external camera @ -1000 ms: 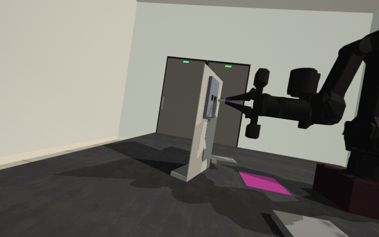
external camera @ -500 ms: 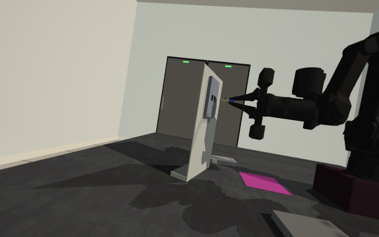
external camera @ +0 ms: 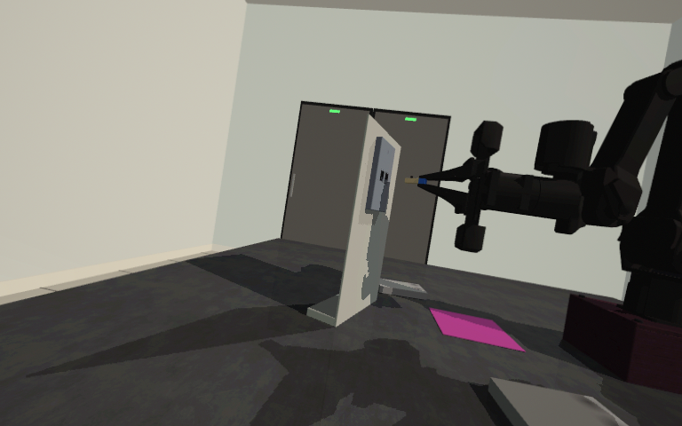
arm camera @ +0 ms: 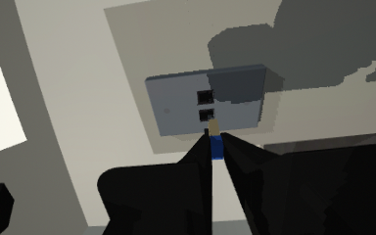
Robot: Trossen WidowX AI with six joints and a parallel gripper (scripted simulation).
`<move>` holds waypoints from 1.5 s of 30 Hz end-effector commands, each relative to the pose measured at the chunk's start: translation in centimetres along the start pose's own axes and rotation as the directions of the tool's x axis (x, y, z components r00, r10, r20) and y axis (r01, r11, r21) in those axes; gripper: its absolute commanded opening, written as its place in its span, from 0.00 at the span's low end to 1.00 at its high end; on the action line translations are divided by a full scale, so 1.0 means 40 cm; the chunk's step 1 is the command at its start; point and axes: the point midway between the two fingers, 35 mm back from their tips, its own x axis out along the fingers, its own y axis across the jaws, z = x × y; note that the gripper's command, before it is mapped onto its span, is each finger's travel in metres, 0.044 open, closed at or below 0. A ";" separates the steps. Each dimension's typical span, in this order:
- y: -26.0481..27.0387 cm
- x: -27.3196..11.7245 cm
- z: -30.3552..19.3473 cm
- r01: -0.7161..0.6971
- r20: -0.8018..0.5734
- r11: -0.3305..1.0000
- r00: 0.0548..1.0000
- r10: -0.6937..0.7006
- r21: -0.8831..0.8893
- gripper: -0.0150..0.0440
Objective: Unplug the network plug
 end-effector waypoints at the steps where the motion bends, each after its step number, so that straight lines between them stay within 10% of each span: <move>1: -0.006 -0.010 -0.001 0.007 0.004 1.000 1.000 -0.007 -0.003 0.25; 45: 0.083 -0.057 -0.017 0.005 0.002 1.000 1.000 -0.005 -0.002 0.25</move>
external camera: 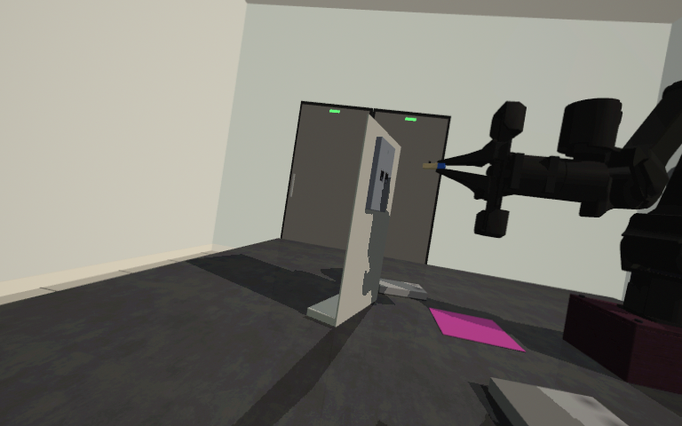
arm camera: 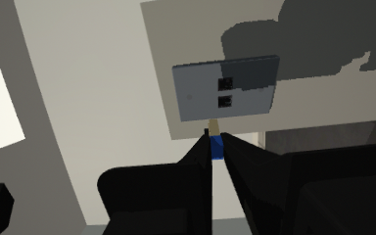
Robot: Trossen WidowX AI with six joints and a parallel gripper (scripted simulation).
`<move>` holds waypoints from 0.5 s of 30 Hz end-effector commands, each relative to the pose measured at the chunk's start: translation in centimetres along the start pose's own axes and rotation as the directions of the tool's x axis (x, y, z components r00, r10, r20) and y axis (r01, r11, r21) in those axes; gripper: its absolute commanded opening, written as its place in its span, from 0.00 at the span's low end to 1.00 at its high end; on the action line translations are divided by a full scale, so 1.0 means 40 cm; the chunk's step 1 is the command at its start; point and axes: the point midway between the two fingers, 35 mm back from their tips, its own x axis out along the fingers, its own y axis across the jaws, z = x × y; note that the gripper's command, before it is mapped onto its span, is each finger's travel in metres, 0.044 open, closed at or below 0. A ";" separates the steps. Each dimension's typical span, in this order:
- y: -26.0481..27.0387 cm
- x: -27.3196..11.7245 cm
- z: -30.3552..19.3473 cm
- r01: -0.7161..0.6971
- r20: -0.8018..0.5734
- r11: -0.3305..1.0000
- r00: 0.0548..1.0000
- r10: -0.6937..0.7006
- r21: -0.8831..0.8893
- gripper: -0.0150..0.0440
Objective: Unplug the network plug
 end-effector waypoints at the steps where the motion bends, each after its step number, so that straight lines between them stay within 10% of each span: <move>1: 0.022 -0.003 0.001 -0.008 0.006 1.000 1.000 0.008 0.004 0.25; 15: 0.076 -0.035 0.008 -0.005 0.008 1.000 1.000 0.005 0.004 0.25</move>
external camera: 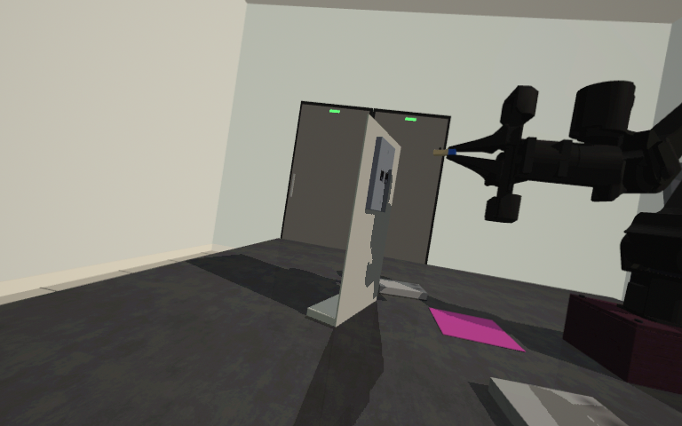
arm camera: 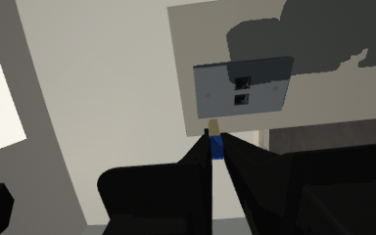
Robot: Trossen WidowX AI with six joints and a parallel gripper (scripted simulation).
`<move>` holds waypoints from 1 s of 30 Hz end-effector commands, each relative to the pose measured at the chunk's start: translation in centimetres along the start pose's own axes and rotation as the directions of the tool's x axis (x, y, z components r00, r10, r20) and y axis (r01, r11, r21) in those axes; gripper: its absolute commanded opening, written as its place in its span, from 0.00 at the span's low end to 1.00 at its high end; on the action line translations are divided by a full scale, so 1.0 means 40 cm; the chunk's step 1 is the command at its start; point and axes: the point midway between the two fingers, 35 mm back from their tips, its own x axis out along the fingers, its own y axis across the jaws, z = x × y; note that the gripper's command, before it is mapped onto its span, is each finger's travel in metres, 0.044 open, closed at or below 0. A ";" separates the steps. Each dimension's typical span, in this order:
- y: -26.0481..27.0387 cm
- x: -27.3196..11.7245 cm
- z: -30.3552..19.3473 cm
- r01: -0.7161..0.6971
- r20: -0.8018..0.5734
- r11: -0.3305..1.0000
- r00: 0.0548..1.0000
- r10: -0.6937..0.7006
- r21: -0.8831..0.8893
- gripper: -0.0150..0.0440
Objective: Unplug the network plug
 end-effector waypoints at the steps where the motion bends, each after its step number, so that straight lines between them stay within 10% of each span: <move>1: 0.021 -0.006 0.003 -0.007 0.006 1.000 1.000 0.007 0.005 0.25; 30: -0.313 -0.071 0.155 0.605 0.043 0.792 0.796 -0.604 -0.075 0.25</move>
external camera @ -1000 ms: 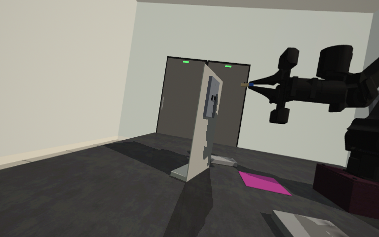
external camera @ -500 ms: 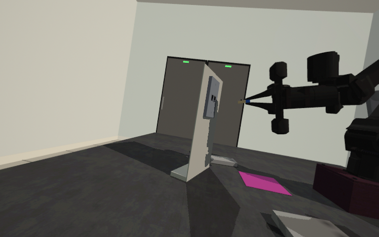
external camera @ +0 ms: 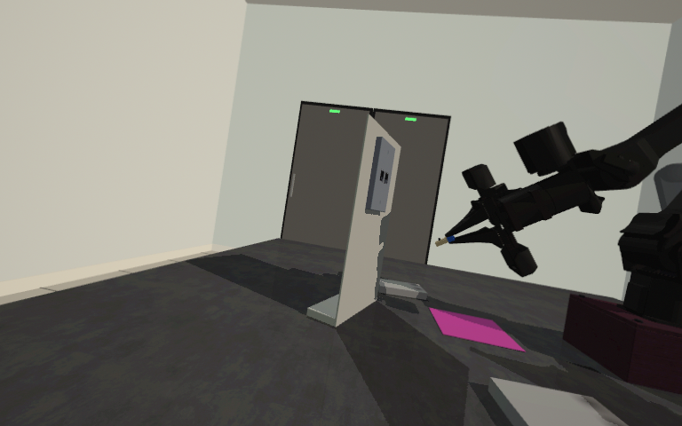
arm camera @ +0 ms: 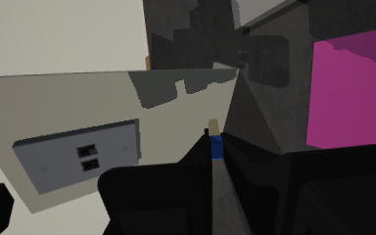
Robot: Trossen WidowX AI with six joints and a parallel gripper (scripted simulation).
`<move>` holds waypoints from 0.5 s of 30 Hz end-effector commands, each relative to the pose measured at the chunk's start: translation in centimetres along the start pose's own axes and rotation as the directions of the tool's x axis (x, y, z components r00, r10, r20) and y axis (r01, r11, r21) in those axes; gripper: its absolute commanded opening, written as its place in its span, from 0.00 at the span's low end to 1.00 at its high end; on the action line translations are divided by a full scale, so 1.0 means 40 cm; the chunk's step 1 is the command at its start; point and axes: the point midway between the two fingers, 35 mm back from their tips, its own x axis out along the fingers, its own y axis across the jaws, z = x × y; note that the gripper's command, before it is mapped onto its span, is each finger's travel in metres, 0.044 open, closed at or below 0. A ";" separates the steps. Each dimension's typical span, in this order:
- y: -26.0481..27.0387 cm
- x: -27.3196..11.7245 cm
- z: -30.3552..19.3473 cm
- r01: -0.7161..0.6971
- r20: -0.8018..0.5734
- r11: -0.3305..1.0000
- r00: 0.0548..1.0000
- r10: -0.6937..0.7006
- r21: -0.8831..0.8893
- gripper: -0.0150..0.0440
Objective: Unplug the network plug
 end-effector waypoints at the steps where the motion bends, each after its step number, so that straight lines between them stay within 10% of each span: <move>1: -0.046 0.002 0.013 0.089 -0.012 0.996 0.996 -0.089 0.005 0.25; 15: -0.193 -0.022 0.044 0.358 -0.063 0.931 0.933 -0.354 0.069 0.25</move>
